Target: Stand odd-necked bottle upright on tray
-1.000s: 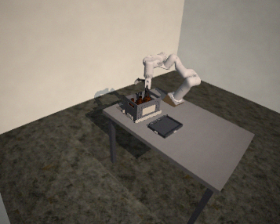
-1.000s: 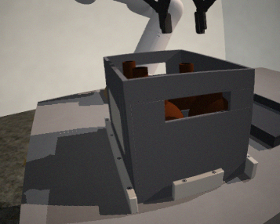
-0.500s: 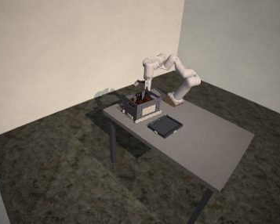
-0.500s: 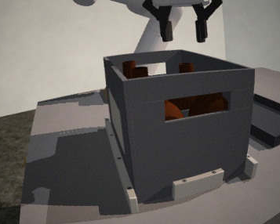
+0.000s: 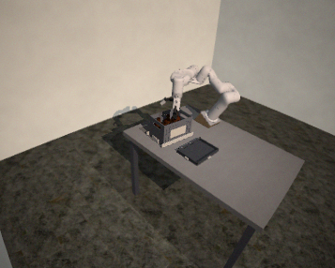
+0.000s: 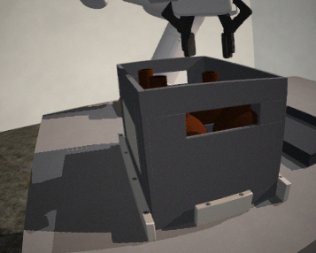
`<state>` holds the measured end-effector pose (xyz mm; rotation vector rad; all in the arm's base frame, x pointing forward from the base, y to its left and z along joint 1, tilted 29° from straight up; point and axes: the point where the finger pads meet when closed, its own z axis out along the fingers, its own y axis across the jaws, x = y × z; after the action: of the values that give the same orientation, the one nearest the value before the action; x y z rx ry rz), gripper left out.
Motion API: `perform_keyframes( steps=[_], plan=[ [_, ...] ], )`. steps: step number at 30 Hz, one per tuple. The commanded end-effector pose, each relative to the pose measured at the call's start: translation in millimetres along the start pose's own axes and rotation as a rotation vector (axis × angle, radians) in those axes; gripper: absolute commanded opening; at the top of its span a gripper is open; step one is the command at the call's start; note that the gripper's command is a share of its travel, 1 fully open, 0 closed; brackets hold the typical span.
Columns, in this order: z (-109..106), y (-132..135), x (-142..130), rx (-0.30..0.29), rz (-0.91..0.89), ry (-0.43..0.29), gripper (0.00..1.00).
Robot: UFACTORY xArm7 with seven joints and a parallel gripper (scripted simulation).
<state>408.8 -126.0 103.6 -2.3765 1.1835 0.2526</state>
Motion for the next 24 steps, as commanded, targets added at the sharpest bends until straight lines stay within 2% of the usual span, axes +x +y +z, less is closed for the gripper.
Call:
perform_keyframes(
  steps=[1,24],
  plan=[
    [1.0,-0.4,0.7,0.002,0.0,0.004,0.65],
    [5.3,-0.5,0.8,0.002,0.0,0.004,0.65]
  ],
)
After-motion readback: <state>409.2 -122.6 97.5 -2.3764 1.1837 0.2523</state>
